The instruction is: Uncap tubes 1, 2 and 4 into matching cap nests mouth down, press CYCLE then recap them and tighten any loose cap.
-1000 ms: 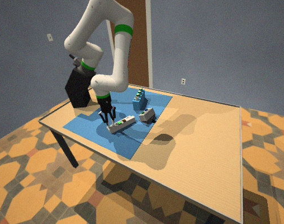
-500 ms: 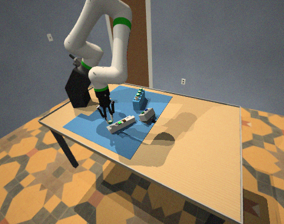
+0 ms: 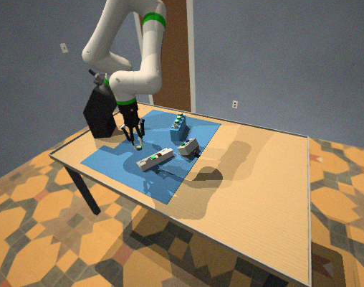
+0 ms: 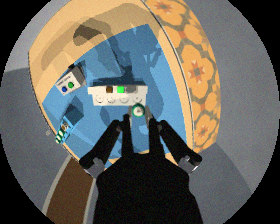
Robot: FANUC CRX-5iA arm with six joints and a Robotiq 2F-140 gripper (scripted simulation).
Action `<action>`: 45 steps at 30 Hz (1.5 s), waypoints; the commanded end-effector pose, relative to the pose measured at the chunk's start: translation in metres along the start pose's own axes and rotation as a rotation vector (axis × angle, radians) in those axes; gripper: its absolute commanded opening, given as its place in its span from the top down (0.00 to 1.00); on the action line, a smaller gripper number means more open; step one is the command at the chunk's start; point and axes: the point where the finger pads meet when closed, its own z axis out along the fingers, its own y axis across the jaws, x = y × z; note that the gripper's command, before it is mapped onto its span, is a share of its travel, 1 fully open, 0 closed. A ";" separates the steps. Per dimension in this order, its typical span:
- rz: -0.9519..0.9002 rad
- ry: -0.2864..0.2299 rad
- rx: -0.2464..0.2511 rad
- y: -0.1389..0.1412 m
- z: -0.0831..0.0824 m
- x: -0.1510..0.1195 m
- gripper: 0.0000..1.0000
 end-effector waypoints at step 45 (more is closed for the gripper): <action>0.334 0.000 0.000 -0.217 -0.023 -0.061 1.00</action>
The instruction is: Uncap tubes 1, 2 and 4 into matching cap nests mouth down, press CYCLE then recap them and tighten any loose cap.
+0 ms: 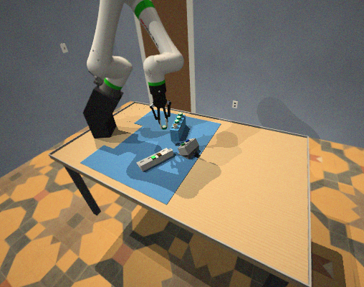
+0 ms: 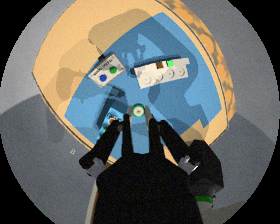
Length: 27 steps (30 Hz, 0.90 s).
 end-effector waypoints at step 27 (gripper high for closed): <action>0.003 0.010 -0.020 -0.083 0.017 -0.058 1.00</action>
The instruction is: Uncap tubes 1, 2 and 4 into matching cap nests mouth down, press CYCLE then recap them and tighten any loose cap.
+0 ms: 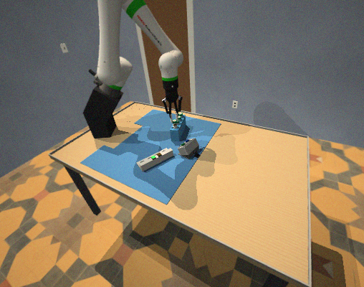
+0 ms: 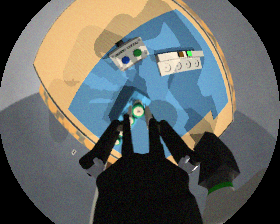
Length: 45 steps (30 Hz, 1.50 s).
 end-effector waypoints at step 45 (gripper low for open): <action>0.000 0.002 -0.001 0.000 0.027 0.000 1.00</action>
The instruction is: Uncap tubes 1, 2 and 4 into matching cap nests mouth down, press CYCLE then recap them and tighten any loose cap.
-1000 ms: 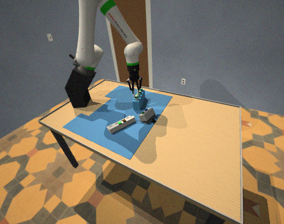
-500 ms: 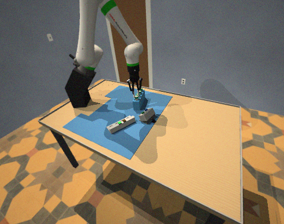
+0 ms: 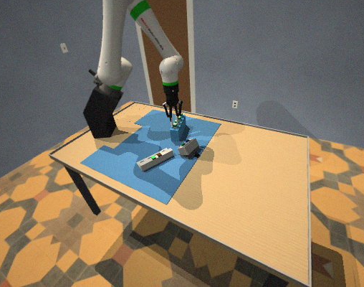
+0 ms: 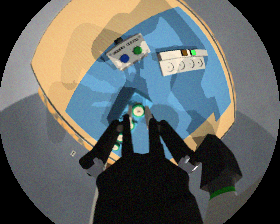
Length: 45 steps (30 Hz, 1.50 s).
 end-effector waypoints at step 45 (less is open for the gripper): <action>0.131 0.000 0.000 0.000 0.007 0.000 1.00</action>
